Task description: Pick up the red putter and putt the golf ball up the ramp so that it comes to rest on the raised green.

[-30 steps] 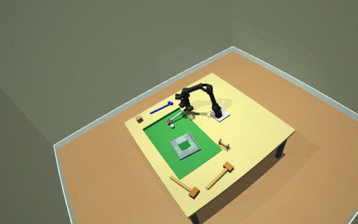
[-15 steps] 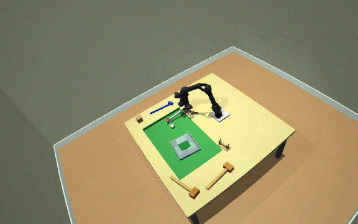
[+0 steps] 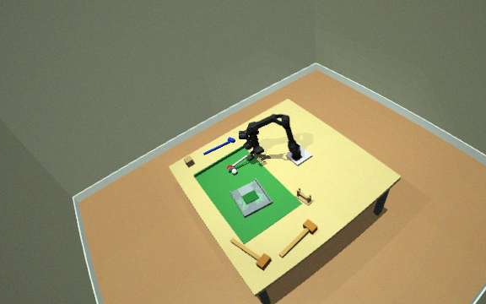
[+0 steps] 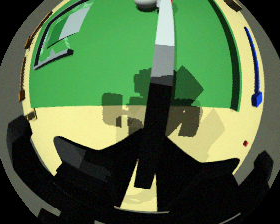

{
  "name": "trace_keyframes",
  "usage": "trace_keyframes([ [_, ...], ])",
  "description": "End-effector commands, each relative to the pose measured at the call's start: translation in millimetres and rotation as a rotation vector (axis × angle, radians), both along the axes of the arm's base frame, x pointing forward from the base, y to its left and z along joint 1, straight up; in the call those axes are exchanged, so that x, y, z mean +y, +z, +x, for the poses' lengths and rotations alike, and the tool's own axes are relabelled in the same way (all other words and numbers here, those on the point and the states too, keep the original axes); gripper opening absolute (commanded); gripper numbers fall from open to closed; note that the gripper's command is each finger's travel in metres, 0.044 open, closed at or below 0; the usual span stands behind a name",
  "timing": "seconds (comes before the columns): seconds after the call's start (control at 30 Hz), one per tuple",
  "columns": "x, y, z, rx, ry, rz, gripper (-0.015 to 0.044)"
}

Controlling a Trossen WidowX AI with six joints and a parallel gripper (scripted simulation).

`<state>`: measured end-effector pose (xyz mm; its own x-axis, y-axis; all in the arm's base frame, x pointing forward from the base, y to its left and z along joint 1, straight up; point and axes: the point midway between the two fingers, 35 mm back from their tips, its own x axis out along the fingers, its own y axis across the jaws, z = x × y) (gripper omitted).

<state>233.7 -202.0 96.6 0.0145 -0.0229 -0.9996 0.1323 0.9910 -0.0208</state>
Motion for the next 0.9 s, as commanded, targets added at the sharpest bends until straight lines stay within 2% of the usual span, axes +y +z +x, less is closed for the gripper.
trace_keyframes([
  [0.0, 57, -2, 3, -0.005, 0.008, 0.003, 0.0],
  [0.07, 73, -3, 1, -0.006, 0.009, 0.003, 0.0],
  [0.27, 75, -1, 1, -0.006, 0.009, 0.003, 0.0],
  [0.7, 76, 54, 1, -0.006, 0.009, 0.003, 0.0],
  [0.87, 76, 49, 0, 0.0, 0.013, 0.005, 0.0],
])
